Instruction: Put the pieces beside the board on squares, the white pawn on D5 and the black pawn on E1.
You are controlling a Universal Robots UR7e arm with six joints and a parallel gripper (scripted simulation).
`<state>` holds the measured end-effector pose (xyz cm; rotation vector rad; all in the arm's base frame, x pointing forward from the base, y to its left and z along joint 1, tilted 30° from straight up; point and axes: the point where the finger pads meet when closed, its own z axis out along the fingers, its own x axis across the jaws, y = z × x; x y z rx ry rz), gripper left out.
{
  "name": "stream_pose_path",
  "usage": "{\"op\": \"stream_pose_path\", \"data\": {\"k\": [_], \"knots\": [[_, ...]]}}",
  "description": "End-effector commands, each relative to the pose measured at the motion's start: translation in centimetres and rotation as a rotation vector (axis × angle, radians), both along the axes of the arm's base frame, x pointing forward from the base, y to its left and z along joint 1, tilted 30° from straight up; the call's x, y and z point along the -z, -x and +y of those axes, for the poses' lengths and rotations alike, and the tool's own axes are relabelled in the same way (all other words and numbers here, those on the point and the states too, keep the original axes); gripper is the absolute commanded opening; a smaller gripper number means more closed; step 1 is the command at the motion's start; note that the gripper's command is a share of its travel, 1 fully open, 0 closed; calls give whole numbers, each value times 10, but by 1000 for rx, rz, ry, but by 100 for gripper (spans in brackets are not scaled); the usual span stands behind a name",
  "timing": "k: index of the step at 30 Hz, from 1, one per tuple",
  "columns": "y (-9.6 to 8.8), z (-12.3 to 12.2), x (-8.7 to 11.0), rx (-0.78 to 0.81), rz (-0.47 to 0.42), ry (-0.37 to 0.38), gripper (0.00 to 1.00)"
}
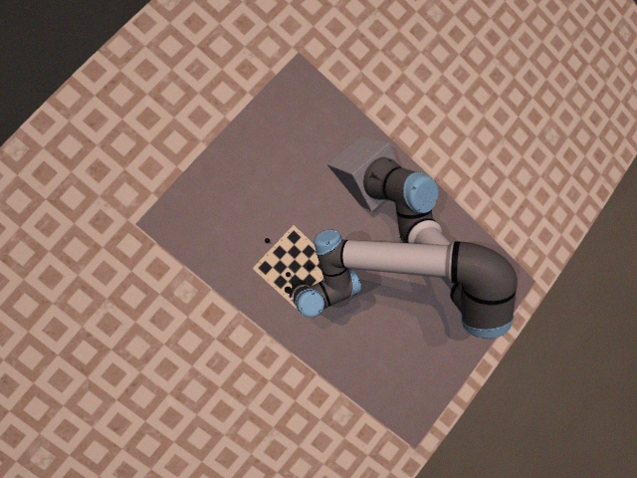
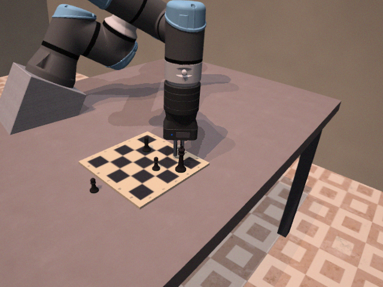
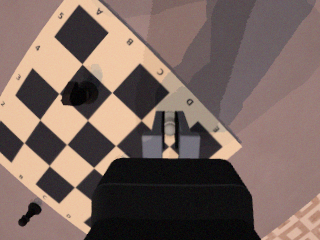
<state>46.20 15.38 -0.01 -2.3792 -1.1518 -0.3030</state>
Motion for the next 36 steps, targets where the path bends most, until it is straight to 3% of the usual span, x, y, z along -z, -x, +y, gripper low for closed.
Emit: {"op": "stream_pose_path", "data": {"k": [1, 26, 27, 29, 30, 34, 35, 36], "knots": [[0, 0, 0, 0, -1, 0, 0], [0, 0, 0, 0, -1, 0, 0], [0, 0, 0, 0, -1, 0, 14], [0, 0, 0, 0, -1, 0, 14], [0, 0, 0, 0, -1, 0, 27], [0, 0, 0, 0, -1, 0, 27], [0, 0, 0, 0, -1, 0, 41], [0, 0, 0, 0, -1, 0, 41]]}}
